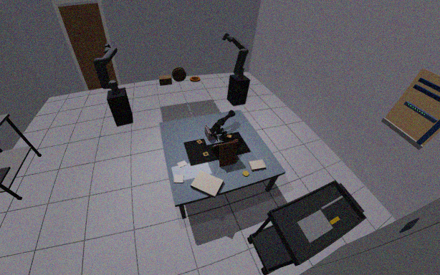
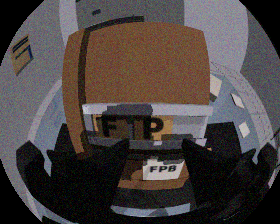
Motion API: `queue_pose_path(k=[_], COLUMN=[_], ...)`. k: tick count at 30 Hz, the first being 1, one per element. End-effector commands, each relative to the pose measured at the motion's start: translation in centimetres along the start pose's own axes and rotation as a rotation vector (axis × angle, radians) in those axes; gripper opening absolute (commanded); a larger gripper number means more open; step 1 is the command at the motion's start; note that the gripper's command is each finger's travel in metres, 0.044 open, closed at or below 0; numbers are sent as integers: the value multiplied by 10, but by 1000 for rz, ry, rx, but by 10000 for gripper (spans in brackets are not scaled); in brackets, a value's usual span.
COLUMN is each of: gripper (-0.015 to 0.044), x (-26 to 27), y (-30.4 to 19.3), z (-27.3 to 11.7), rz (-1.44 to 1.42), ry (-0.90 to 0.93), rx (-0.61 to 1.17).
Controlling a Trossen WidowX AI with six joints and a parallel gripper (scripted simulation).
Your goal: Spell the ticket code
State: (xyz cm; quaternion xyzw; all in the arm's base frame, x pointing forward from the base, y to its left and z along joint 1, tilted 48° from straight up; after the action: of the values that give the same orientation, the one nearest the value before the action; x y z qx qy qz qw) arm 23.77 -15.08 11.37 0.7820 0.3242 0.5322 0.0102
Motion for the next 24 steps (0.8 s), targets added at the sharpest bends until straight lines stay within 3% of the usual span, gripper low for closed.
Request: queue_pose_path(k=[1,9,19,24], gripper=[216,6,0,0], x=[0,0,-1,-10], y=[0,0,1,21], z=[0,0,1,10], rz=[1,1,1,8], ry=[0,0,-3,-77], rx=[0,0,4,135])
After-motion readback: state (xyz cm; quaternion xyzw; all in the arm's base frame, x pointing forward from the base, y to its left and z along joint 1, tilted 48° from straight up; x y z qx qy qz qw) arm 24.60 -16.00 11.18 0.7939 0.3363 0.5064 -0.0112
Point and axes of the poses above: the point midway between the two fingers, 35 mm back from their tips, its own z axis out along the fingers, its own x axis across the jaws, y = z × x, the point moved 4 cm from there along -z, back along the fingers, and after that the axes turned 12 degrees about z, right-handed, at the moved point
